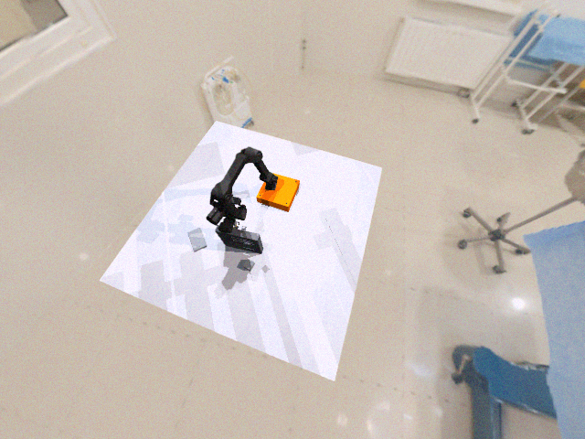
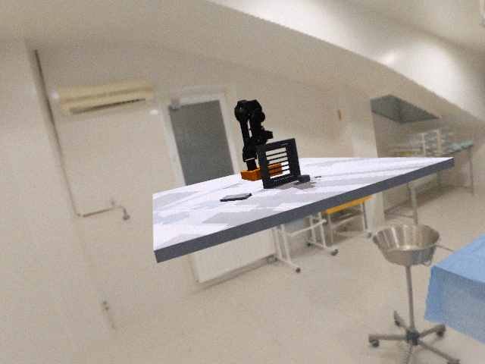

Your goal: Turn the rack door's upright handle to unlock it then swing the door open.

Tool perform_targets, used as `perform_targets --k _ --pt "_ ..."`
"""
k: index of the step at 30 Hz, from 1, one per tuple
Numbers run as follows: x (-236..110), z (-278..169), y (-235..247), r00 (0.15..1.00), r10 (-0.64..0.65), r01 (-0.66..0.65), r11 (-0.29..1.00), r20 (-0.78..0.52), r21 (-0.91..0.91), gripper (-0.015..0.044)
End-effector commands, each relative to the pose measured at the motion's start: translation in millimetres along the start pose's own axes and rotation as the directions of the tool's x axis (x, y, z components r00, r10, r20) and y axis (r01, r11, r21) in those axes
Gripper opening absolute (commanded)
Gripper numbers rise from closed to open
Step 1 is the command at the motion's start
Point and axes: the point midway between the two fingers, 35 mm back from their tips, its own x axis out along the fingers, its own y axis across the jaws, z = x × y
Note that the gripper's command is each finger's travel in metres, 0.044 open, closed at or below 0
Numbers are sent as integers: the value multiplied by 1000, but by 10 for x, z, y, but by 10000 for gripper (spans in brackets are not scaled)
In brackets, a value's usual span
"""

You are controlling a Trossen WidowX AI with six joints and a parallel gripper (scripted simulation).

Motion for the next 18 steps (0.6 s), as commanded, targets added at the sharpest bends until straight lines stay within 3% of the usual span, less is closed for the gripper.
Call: perform_targets --k 1,18 --pt "0 30 49 1000 4 -5 997 4 74 16" --pt "2 158 256 1000 6 -8 914 5 406 16"
